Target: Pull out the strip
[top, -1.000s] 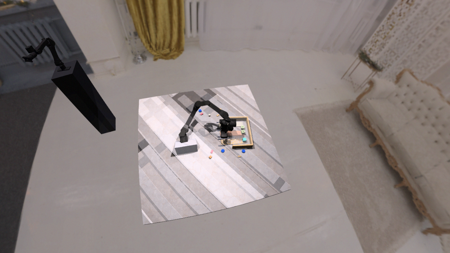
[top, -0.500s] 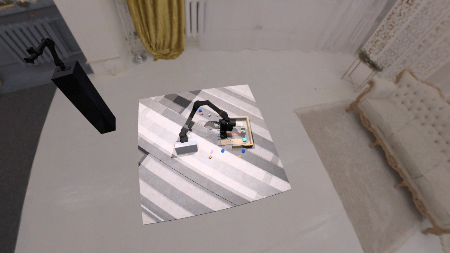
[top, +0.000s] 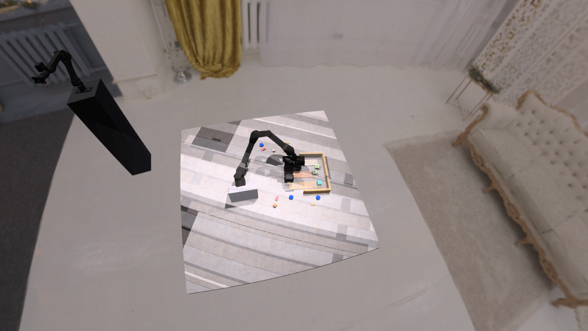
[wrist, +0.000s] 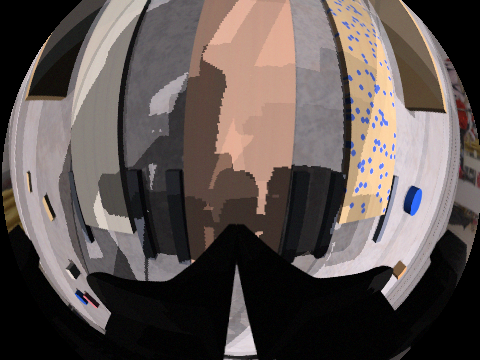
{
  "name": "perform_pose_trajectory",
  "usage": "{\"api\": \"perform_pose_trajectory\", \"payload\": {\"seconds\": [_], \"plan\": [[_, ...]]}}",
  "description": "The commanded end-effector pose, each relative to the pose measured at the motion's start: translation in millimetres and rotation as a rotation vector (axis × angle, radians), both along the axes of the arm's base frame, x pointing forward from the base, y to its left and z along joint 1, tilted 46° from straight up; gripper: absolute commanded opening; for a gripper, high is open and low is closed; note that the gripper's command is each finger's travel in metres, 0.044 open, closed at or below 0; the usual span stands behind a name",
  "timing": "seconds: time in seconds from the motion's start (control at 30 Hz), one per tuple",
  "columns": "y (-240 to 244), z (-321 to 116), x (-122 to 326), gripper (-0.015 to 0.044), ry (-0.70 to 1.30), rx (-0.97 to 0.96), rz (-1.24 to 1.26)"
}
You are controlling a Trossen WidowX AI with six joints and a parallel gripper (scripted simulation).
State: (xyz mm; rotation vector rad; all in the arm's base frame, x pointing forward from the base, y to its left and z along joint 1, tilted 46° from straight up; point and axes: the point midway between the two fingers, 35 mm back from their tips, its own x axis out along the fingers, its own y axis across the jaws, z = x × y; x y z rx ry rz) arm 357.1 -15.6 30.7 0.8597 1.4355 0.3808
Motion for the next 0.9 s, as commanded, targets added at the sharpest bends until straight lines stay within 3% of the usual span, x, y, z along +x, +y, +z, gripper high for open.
{"api": "perform_pose_trajectory", "payload": {"seconds": [0.0, 0.87], "plan": [[6, -3, -10, 0.0, 0.014, 0.007, 0.01], [17, -1, -48, 0.0, 0.016, 0.008, 0.01]]}}
